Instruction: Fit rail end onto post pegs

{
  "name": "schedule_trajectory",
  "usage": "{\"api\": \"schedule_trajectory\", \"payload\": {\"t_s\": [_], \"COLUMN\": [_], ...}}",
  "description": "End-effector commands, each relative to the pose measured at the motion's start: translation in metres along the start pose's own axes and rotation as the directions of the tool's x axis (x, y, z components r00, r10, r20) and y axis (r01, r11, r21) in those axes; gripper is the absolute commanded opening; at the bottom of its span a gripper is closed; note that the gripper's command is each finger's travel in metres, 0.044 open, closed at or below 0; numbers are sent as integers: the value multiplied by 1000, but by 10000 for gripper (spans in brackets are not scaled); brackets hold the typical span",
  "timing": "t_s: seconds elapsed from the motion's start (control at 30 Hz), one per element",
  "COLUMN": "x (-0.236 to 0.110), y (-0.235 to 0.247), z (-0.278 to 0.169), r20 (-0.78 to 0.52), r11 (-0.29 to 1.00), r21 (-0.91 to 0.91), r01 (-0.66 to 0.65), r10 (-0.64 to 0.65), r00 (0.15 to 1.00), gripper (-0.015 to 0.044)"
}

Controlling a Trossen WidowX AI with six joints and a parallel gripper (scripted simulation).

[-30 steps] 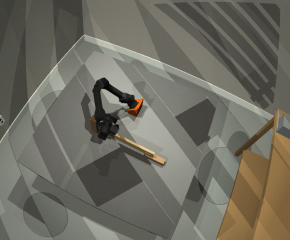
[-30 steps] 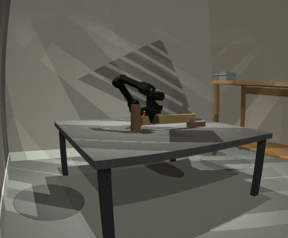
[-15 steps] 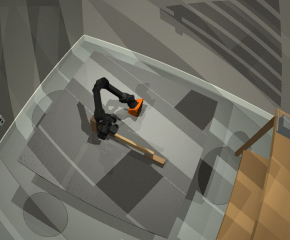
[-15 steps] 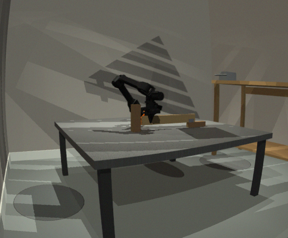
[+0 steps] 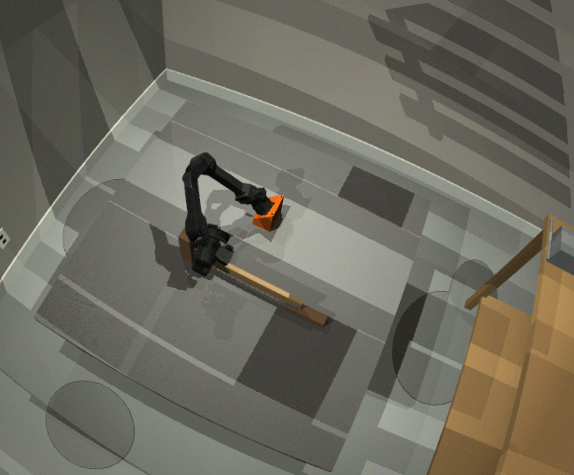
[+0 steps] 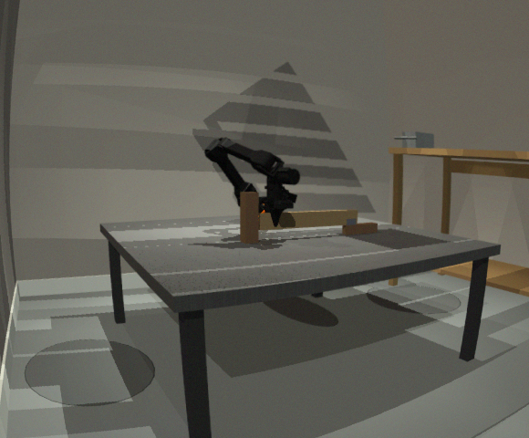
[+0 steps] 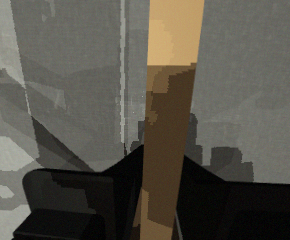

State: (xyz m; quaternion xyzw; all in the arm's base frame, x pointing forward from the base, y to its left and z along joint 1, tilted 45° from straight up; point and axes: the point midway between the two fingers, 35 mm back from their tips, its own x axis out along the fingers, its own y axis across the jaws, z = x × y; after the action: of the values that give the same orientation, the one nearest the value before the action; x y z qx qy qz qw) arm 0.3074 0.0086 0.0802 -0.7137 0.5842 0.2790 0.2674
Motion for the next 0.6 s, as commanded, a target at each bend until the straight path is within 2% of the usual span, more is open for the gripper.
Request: {"api": "schedule_trajectory", "payload": {"t_s": [0.0,0.57], "x": [-1,1], "y": [0,0], "z": [-2,-8], "r20": [-3,-3], "r11": [1000,1000], "r21": [-3,-3], "r01": [2,2], "r10": [-2,-2], "r00": [1000,1000], "gripper": [0,0]}}
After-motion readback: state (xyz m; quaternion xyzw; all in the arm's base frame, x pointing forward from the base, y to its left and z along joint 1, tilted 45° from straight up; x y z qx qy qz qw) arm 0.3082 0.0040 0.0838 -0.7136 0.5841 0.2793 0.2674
